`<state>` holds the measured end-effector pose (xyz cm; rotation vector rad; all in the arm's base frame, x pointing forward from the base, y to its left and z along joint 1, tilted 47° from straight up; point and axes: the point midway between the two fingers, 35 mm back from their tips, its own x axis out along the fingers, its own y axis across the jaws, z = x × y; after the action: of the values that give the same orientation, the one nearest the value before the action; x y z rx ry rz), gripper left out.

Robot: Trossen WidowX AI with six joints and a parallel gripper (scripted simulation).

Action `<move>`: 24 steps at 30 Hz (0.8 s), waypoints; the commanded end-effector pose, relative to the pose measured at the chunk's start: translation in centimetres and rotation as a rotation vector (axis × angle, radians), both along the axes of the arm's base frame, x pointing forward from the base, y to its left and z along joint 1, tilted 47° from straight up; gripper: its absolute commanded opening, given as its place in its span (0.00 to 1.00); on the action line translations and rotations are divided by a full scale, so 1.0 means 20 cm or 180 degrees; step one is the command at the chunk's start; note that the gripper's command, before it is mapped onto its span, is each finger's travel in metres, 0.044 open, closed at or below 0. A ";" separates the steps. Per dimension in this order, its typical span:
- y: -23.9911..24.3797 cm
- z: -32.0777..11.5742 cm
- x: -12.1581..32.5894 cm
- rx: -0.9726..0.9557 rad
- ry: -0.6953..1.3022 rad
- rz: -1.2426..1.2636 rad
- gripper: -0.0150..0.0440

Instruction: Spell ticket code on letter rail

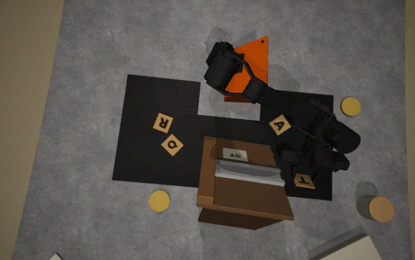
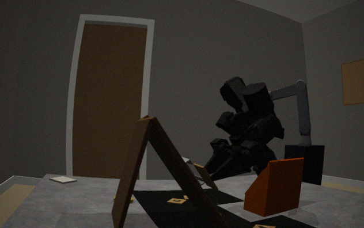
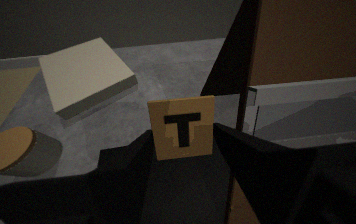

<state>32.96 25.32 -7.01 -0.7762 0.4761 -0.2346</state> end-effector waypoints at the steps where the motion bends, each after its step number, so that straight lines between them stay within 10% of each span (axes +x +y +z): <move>1: -0.01 0.01 0.00 0.0000 0.0007 0.0008 0.25; 24: -0.05 0.05 0.00 -0.0002 0.0008 0.0008 0.25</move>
<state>32.92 24.47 -6.17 -0.7771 0.4763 -0.2348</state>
